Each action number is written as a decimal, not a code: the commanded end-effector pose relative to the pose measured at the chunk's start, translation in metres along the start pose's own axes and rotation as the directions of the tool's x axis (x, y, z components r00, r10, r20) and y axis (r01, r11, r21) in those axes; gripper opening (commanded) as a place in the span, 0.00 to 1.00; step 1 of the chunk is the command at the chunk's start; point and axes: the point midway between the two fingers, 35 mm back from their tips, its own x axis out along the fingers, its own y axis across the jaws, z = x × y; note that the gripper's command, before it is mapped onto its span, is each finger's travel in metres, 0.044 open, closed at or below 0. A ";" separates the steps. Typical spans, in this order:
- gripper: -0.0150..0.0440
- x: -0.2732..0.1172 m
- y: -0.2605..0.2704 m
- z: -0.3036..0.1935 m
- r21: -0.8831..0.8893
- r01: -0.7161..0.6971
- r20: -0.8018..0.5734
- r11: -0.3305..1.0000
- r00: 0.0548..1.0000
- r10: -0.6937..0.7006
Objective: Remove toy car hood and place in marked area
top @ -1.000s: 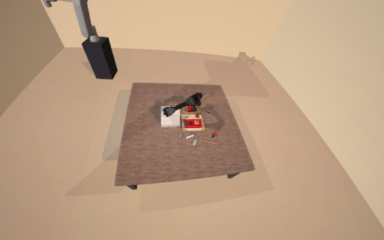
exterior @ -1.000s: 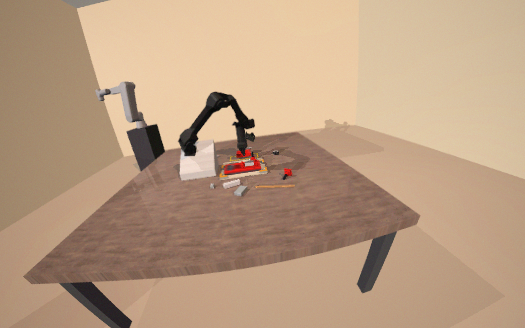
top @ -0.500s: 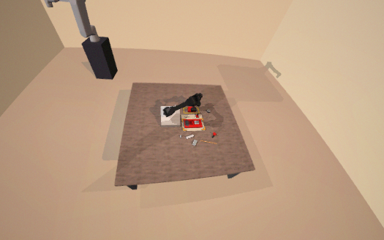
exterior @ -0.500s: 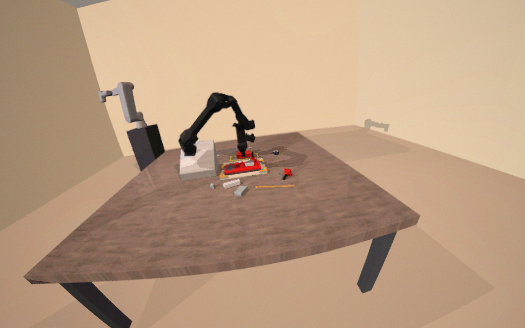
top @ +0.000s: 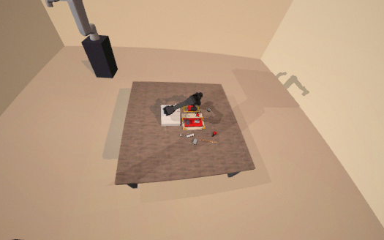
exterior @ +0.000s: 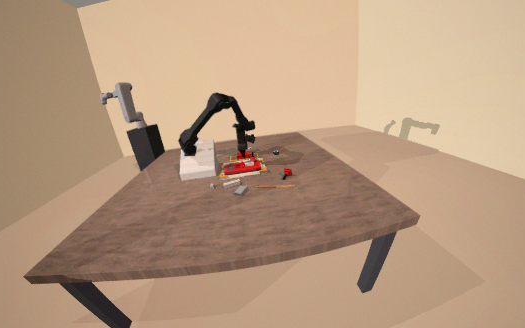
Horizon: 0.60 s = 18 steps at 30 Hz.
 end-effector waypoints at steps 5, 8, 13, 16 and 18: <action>0.74 0.000 0.000 0.000 0.000 0.000 0.000 1.000 1.000 0.000; 0.88 0.000 0.000 0.000 0.000 0.000 0.000 1.000 1.000 0.000; 1.00 -0.015 0.001 0.001 0.000 0.000 -0.001 1.000 1.000 0.000; 1.00 -0.049 0.003 0.002 -0.001 0.002 -0.004 1.000 1.000 -0.002; 1.00 -0.072 0.002 0.001 0.000 0.005 -0.006 1.000 1.000 -0.005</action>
